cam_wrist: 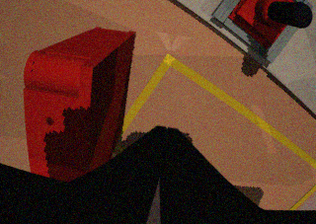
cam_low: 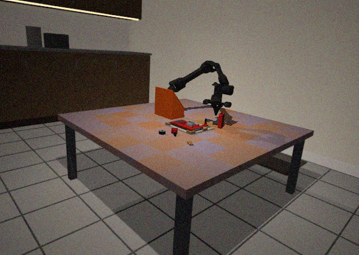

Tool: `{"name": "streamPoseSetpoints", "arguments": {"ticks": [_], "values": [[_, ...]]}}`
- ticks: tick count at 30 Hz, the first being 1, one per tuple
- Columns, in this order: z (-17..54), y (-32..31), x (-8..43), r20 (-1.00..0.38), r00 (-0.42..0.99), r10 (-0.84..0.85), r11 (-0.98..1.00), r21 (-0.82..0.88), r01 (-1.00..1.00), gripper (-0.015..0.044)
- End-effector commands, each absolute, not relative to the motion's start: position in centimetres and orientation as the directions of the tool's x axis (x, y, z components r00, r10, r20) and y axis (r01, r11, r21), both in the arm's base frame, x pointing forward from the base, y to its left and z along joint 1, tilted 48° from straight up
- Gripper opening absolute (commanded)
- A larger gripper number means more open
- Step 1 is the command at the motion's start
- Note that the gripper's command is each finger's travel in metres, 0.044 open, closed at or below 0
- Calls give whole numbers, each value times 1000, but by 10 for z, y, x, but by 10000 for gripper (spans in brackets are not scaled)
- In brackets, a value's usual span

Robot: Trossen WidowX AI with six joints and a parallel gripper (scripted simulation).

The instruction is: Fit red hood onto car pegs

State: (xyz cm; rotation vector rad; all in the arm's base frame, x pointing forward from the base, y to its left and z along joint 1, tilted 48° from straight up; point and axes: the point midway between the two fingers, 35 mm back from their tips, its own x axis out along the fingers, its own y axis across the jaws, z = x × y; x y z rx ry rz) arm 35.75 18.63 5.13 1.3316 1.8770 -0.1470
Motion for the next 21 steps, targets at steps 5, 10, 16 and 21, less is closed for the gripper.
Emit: {"name": "streamPoseSetpoints", "arguments": {"ticks": [5,10,16,21], "values": [[53,189,362,-663,-115,740,432,338,836,0],[53,189,364,-663,-115,740,432,338,836,0],[54,191,366,-663,-115,740,432,338,836,0],[55,191,368,-663,-115,740,432,338,836,0]]}}
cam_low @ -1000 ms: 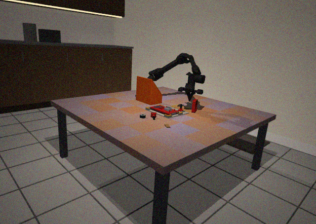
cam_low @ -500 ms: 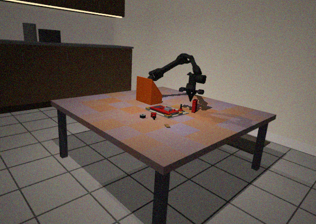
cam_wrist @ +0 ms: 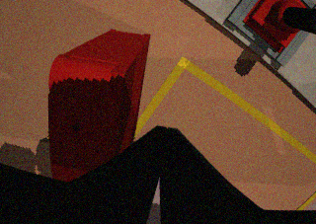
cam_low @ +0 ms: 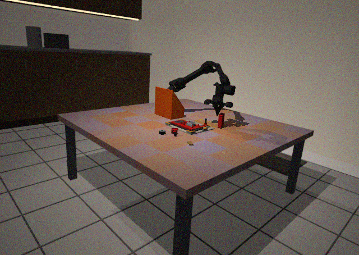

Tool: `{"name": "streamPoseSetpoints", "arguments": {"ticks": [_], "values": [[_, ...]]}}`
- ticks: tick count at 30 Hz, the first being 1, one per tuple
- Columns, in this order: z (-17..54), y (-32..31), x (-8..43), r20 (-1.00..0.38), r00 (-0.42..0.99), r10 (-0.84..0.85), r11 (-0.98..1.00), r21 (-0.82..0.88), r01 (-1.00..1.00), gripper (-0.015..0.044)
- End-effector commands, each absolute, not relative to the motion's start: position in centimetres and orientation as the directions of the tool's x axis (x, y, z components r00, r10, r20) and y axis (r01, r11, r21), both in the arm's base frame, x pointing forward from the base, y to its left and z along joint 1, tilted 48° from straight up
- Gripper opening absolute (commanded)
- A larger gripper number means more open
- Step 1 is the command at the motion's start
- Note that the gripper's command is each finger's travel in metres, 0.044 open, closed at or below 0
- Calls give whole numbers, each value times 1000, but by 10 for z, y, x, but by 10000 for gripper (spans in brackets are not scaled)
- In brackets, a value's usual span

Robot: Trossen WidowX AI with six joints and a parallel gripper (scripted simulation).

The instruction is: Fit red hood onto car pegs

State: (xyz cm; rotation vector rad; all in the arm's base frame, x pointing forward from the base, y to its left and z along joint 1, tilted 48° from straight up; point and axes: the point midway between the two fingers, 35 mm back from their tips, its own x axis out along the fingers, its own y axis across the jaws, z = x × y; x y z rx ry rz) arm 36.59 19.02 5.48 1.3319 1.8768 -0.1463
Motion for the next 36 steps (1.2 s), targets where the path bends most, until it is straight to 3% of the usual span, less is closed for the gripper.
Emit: {"name": "streamPoseSetpoints", "arguments": {"ticks": [1,36], "values": [[55,192,368,-663,-115,740,432,338,836,0],[61,198,382,-663,-114,740,432,339,836,0]]}}
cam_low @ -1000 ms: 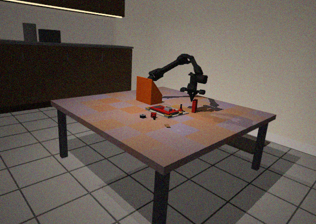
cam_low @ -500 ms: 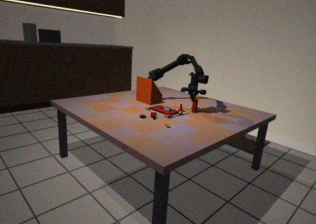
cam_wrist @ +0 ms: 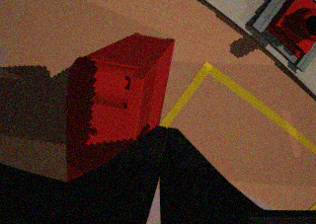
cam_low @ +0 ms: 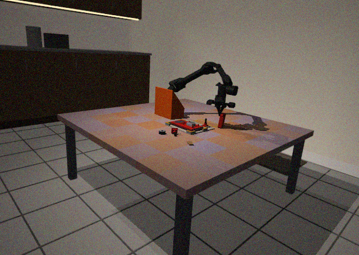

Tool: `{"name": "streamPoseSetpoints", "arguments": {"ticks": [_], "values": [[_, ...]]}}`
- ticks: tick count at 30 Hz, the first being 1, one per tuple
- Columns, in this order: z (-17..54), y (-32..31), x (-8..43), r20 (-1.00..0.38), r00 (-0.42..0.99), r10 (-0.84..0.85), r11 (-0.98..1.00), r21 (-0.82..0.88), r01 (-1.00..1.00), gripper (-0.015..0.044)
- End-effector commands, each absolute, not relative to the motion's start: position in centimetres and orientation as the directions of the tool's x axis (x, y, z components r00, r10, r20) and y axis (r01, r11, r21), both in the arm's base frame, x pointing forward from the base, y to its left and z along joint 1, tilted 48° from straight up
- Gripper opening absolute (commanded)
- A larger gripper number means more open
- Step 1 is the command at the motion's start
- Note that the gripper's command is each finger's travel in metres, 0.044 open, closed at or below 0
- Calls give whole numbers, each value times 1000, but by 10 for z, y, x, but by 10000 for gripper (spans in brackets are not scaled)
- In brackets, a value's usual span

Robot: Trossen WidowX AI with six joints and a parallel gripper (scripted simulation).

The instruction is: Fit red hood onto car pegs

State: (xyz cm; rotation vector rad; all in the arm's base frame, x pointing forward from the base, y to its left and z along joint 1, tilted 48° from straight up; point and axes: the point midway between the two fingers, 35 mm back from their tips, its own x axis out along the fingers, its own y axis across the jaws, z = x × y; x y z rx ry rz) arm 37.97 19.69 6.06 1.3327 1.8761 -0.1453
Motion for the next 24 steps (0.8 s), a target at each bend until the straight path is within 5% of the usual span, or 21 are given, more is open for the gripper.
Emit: {"name": "streamPoseSetpoints", "arguments": {"ticks": [1,24], "values": [[61,198,382,-663,-114,740,432,339,836,0],[65,203,390,-663,-114,740,432,339,835,0]]}}
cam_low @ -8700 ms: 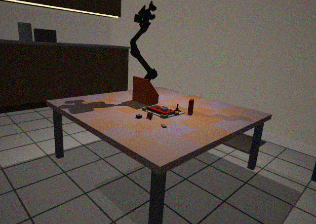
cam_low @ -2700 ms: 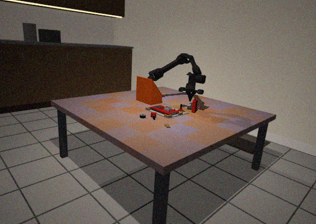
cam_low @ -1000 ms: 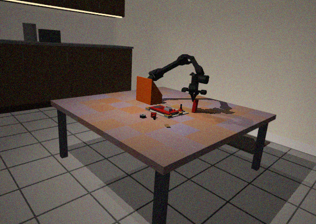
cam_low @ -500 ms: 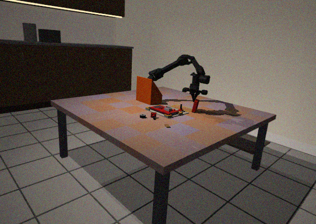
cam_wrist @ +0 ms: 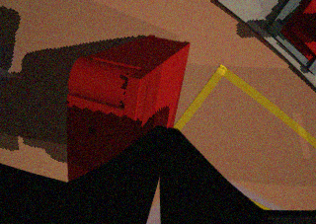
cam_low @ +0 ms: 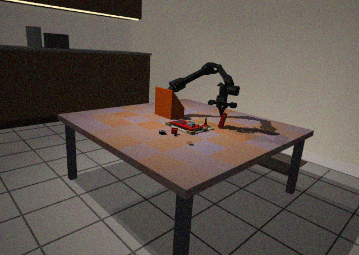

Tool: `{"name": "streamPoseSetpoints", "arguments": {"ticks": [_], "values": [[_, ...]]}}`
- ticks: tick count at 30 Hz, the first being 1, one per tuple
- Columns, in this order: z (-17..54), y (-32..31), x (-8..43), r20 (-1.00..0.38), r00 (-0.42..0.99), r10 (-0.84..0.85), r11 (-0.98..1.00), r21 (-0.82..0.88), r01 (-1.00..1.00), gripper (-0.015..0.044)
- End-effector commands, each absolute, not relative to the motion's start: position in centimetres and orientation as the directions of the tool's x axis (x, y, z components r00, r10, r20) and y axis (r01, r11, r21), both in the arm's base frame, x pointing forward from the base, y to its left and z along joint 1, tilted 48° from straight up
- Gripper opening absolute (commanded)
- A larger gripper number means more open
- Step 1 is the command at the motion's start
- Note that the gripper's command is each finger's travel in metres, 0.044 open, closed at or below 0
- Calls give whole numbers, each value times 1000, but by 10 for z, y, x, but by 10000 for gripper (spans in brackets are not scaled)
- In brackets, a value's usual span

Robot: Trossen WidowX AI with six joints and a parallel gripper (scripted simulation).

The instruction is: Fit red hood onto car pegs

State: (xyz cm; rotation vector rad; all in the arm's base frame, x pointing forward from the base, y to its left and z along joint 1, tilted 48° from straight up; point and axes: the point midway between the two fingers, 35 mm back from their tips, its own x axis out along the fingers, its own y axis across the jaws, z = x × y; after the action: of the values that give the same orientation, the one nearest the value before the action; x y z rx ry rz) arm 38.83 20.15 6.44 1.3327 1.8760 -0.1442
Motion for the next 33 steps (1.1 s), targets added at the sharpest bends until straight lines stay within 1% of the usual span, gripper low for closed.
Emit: {"name": "streamPoseSetpoints", "arguments": {"ticks": [1,33], "values": [[65,203,391,-663,-114,740,432,339,835,0],[70,209,401,-662,-113,741,432,340,835,0]]}}
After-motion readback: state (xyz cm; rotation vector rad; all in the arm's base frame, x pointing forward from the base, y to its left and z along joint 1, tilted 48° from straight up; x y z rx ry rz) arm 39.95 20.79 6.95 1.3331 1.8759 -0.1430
